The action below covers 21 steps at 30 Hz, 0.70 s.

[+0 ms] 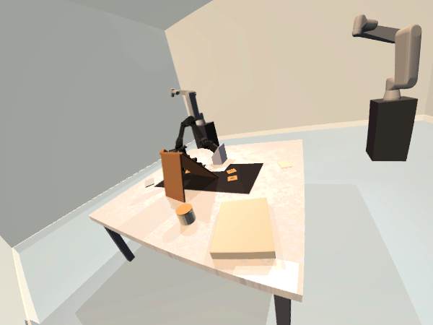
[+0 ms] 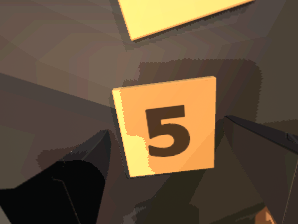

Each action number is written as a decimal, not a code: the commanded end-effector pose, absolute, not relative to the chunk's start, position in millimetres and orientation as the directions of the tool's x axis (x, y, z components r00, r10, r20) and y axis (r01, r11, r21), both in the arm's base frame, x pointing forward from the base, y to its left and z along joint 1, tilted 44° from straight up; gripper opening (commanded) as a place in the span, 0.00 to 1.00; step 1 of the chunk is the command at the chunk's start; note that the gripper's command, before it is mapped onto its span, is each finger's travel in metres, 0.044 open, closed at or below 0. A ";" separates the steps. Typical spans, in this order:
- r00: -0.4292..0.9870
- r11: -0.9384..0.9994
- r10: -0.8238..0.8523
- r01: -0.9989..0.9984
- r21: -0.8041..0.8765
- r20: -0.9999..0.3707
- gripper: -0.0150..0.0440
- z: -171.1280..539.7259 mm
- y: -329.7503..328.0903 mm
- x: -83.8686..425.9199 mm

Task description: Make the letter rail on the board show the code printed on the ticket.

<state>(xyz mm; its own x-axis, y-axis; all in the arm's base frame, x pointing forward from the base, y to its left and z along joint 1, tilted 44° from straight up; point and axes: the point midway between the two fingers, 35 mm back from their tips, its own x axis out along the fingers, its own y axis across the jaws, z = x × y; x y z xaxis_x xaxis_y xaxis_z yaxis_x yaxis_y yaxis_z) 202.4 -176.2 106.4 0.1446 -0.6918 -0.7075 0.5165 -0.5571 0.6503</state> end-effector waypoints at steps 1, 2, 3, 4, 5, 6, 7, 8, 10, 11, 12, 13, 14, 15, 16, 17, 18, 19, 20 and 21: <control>0.146 -0.558 -0.688 0.520 0.647 -0.711 0.83 105.1 -175.9 202.9; 0.146 -0.558 -0.688 0.520 0.647 -0.711 0.83 105.1 -175.9 202.9; 0.146 -0.558 -0.688 0.520 0.647 -0.711 0.83 105.1 -175.9 202.9; 0.146 -0.558 -0.688 0.520 0.647 -0.711 0.83 105.1 -175.9 202.9; 0.146 -0.558 -0.688 0.520 0.647 -0.711 0.82 105.1 -175.9 202.9; 0.146 -0.558 -0.688 0.520 0.647 -0.711 0.81 105.1 -175.9 202.9; 0.146 -0.558 -0.688 0.520 0.647 -0.711 0.80 105.1 -175.9 202.9; 0.146 -0.558 -0.688 0.520 0.647 -0.711 0.79 105.1 -175.9 202.9; 0.146 -0.558 -0.688 0.520 0.647 -0.711 0.76 105.1 -175.9 202.9; 0.146 -0.558 -0.688 0.520 0.647 -0.711 0.75 105.1 -175.9 202.9; 0.146 -0.558 -0.688 0.520 0.647 -0.711 0.74 105.1 -175.9 202.9; 0.146 -0.558 -0.688 0.520 0.647 -0.711 0.73 105.1 -175.9 202.9; 0.146 -0.558 -0.688 0.520 0.647 -0.711 0.72 105.1 -175.9 202.9; 0.146 -0.558 -0.688 0.520 0.647 -0.711 0.71 105.1 -175.9 202.9; 0.146 -0.558 -0.688 0.520 0.647 -0.711 0.69 105.1 -175.9 202.9; 0.146 -0.558 -0.688 0.520 0.647 -0.711 0.68 105.2 -176.0 203.0; 0.146 -0.558 -0.688 0.520 0.647 -0.711 0.67 105.4 -176.2 203.1; 0.146 -0.558 -0.688 0.520 0.647 -0.711 0.66 105.4 -176.2 203.1; 0.146 -0.558 -0.688 0.520 0.647 -0.711 0.65 105.4 -176.2 203.1; 0.146 -0.558 -0.688 0.520 0.647 -0.711 0.61 106.0 -175.7 202.9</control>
